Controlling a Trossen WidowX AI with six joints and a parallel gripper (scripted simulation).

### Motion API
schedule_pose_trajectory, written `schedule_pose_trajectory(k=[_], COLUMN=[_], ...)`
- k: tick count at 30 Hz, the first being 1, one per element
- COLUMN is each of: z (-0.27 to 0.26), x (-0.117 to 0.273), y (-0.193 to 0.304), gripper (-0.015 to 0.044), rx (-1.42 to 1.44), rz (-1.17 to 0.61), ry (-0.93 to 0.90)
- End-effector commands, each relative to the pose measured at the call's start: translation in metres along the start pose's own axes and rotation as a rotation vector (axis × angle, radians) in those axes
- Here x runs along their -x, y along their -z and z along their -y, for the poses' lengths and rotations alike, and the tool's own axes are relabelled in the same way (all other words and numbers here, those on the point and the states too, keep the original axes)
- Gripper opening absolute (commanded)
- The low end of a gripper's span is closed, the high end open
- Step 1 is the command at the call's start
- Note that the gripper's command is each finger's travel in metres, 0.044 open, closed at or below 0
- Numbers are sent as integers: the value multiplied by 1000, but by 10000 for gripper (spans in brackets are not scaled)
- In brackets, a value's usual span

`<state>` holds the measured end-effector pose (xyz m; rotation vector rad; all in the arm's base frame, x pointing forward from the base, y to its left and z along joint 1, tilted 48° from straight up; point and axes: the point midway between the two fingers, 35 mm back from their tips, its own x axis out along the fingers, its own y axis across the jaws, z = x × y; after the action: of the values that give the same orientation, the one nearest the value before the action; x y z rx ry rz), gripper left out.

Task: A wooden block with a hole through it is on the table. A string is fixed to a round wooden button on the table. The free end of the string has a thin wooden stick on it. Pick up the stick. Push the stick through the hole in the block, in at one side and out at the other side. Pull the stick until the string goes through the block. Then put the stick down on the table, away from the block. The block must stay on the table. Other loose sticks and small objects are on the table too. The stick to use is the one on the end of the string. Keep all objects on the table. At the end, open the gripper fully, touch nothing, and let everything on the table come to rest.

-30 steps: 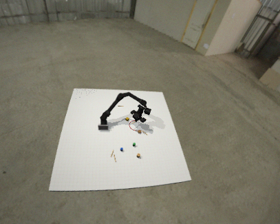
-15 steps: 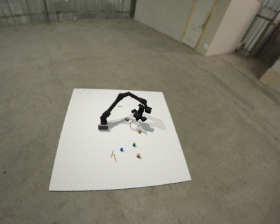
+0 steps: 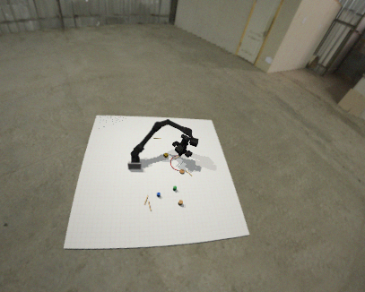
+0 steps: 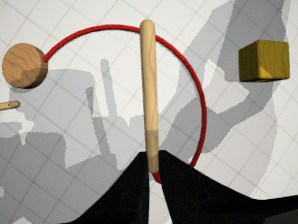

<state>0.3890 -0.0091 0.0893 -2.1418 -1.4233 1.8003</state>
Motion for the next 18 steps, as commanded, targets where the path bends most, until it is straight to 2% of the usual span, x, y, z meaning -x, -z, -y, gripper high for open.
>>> schedule_pose_trajectory(k=[1,18], z=[1,7], x=[2,6], y=[7,26], gripper=[0,0], rx=[-4,-2], rz=[-13,-47], ry=[-1,-6])
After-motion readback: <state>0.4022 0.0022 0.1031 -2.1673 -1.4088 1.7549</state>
